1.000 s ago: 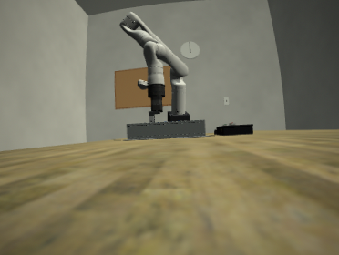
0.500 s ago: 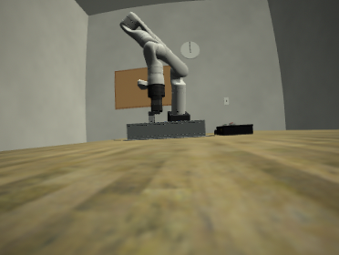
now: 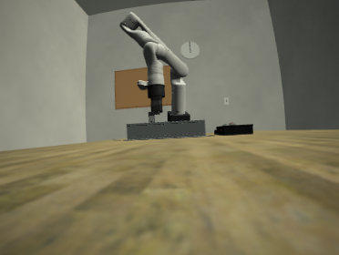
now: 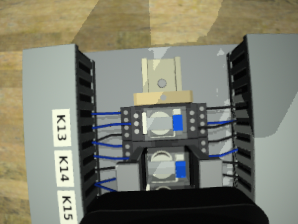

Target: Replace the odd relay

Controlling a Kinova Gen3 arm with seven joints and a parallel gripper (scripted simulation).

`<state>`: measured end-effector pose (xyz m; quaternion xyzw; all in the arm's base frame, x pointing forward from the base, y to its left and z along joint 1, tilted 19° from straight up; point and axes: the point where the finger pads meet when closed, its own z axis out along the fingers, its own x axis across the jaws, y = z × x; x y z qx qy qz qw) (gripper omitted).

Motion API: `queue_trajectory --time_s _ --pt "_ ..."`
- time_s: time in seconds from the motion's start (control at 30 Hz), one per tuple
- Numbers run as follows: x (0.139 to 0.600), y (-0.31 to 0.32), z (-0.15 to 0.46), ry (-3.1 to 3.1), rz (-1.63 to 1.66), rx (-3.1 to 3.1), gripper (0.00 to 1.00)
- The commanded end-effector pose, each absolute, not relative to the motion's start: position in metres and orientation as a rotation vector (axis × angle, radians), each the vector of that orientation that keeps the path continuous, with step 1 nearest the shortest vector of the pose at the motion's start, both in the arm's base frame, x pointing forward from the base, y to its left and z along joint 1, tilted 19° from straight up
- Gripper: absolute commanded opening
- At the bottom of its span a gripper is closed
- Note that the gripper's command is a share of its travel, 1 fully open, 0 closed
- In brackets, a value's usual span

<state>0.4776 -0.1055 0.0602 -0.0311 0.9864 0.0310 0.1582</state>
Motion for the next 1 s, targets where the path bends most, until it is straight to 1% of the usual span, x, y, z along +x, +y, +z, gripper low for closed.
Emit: queue_trajectory --time_s 0.0,0.97 --pt "0.4779 -0.1053 0.0602 2.82 0.088 -0.089 0.0" --pt "0.4786 -0.1049 0.058 2.82 0.088 -0.089 0.0"
